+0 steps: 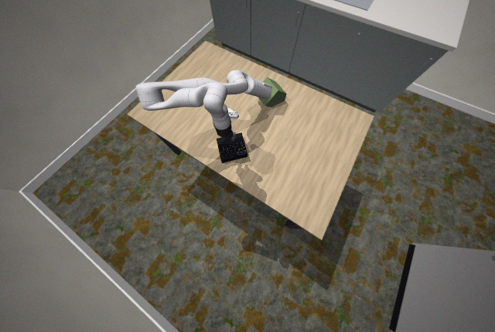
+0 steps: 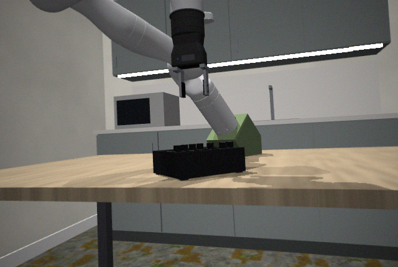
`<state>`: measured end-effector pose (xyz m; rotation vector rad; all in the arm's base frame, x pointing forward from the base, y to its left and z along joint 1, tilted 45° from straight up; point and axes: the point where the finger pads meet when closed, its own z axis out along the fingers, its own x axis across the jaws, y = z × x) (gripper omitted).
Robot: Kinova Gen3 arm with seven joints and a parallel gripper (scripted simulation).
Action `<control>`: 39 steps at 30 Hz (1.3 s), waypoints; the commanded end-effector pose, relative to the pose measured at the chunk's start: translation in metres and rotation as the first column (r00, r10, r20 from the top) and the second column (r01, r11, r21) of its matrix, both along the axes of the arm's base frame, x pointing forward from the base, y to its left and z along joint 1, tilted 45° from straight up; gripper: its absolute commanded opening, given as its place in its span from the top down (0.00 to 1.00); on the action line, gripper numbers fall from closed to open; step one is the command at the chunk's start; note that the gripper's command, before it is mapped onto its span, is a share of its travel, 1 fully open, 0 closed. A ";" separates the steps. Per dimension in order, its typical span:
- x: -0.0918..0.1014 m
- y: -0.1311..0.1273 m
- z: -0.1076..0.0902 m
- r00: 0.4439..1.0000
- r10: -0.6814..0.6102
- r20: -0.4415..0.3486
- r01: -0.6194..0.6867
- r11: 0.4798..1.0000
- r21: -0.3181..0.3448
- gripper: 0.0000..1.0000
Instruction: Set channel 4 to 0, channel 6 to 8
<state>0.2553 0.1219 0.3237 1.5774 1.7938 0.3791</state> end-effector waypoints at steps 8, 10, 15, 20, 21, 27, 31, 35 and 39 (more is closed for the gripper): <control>0.021 0.009 -0.004 0.992 0.124 0.013 -0.122 0.991 -0.061 0.00; 0.030 0.014 -0.006 0.983 0.184 0.018 -0.182 0.979 -0.093 0.00; 0.047 0.023 -0.009 0.956 0.292 0.021 -0.285 0.946 -0.155 0.00; 0.073 0.042 -0.015 0.877 0.480 0.010 -0.459 0.844 -0.277 0.00; 0.077 0.046 -0.017 0.858 0.514 0.005 -0.489 0.819 -0.301 0.00; 0.096 0.067 -0.023 0.746 0.666 -0.031 -0.615 0.670 -0.416 0.00; 0.099 0.071 -0.024 0.719 0.693 -0.041 -0.636 0.635 -0.439 0.00; 0.102 0.076 -0.026 0.693 0.719 -0.051 -0.655 0.599 -0.460 0.00; 0.102 0.076 -0.026 0.690 0.722 -0.052 -0.657 0.595 -0.463 0.00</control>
